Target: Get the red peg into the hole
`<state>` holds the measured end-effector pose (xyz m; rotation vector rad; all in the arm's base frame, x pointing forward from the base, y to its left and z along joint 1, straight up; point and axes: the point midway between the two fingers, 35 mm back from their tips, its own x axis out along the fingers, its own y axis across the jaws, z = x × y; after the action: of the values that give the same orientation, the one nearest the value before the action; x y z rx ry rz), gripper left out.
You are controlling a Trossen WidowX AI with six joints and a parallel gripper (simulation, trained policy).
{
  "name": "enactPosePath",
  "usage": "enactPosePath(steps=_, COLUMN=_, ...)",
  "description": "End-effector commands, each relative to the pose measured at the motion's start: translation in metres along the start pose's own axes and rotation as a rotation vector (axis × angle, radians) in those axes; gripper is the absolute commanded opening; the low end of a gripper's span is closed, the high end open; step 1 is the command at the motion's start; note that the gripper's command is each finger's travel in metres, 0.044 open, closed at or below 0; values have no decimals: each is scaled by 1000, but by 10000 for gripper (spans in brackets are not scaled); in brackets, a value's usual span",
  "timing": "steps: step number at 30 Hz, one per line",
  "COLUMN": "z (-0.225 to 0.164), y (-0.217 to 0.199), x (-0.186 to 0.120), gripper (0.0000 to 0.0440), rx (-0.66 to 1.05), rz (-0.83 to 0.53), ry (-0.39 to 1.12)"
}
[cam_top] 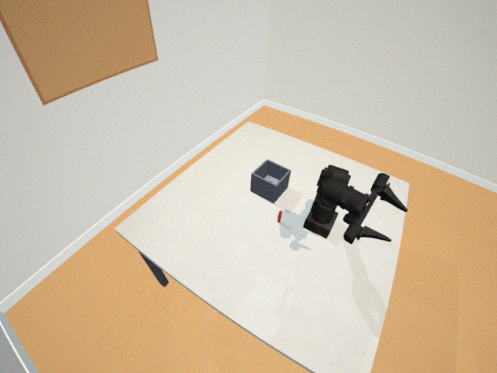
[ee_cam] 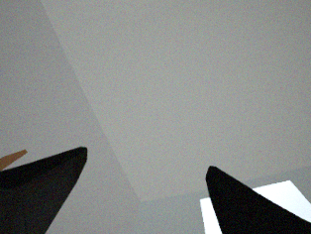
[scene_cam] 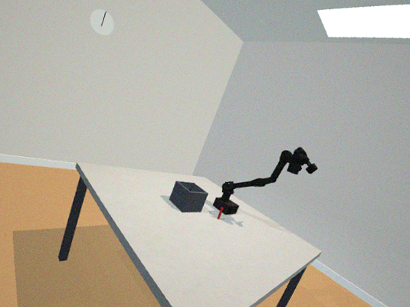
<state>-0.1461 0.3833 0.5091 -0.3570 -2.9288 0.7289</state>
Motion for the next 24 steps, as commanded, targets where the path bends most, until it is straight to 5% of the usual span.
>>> enactPosePath(steps=1, z=-2, y=-4, x=1, gripper=418, rx=-22, rz=-2, ry=4)
enactPosePath(steps=24, z=-15, y=-190, x=-5, gripper=440, rx=-532, rz=-227, ry=76)
